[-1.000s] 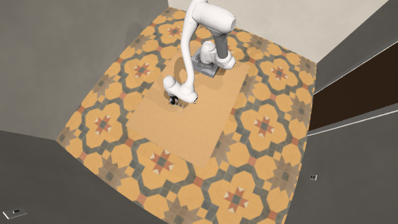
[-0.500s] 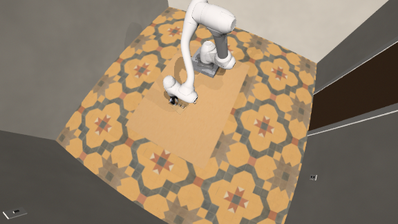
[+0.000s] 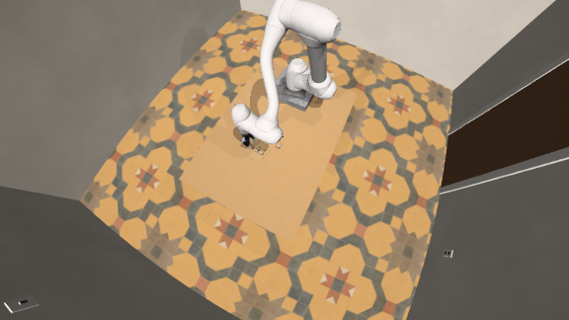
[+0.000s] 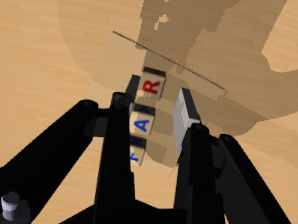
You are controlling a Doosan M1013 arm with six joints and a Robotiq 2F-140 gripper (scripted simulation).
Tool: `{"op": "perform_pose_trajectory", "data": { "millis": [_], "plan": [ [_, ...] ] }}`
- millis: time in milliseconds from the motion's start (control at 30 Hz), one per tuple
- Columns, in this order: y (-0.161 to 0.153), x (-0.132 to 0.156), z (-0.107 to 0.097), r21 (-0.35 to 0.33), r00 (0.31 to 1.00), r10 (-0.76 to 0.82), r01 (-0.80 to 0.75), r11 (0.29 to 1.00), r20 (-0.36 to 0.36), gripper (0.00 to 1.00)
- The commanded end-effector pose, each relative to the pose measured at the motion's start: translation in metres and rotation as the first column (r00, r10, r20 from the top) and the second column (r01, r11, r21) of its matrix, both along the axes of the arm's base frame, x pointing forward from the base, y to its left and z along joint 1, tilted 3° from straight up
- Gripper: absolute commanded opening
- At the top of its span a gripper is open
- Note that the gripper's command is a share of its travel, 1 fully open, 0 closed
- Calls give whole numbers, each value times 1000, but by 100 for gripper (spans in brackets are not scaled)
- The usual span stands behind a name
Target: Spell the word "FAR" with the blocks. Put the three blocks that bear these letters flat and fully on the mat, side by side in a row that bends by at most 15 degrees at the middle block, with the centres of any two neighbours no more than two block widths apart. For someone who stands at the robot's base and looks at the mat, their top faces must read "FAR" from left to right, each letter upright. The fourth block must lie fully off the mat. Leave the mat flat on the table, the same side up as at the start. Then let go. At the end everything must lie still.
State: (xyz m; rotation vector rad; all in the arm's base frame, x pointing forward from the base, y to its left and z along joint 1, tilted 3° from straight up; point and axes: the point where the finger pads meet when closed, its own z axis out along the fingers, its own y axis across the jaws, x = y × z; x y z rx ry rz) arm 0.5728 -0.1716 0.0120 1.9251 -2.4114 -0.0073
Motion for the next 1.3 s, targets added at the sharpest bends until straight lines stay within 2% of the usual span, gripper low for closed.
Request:
{"op": "perform_pose_trajectory", "data": {
  "millis": [0, 200, 433, 467, 1267],
  "plan": [
    [1, 4, 23, -1, 1000, 0, 0, 1000, 7, 25],
    [1, 5, 45, -1, 1000, 0, 0, 1000, 7, 25],
    [1, 5, 48, -1, 1000, 0, 0, 1000, 7, 25],
    [1, 5, 48, -1, 1000, 0, 0, 1000, 7, 100],
    [1, 5, 48, -1, 1000, 0, 0, 1000, 7, 100]
  ]
}}
